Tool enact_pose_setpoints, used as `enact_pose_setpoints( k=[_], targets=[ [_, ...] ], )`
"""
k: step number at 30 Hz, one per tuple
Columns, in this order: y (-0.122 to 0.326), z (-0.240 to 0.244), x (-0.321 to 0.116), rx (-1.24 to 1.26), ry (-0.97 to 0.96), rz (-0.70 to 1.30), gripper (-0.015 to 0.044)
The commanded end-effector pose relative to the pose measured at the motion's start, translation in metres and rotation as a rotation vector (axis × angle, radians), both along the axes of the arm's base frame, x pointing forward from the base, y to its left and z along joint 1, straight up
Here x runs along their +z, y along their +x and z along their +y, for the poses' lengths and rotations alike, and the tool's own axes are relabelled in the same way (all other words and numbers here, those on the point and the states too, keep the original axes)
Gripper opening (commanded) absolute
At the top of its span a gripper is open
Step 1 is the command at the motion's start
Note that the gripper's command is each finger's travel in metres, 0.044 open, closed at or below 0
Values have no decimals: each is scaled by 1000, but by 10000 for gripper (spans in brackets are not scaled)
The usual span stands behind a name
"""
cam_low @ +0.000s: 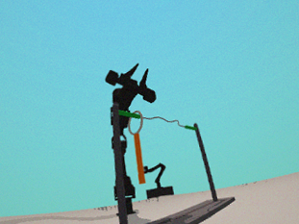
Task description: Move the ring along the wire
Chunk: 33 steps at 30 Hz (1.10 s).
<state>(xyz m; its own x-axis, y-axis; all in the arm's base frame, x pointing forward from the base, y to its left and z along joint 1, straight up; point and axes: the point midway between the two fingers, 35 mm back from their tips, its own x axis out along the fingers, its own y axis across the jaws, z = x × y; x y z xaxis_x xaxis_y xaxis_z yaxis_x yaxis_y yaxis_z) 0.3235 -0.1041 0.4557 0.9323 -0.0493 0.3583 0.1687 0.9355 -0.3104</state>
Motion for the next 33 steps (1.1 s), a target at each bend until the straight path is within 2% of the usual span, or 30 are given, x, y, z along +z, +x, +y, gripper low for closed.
enact_pose_setpoints(
  k=[1,9,12,15,24,33],
  targets=[
    [-2,-45,-47,-62,126,97,160],
    [-30,-113,-120,-181,362,207,160],
    [-41,-133,-120,-283,319,200,160],
    [-41,-141,-156,-261,290,241,160],
    [-55,-134,-258,-152,229,345,160],
    [-89,-91,-335,-28,185,411,160]
  ],
)
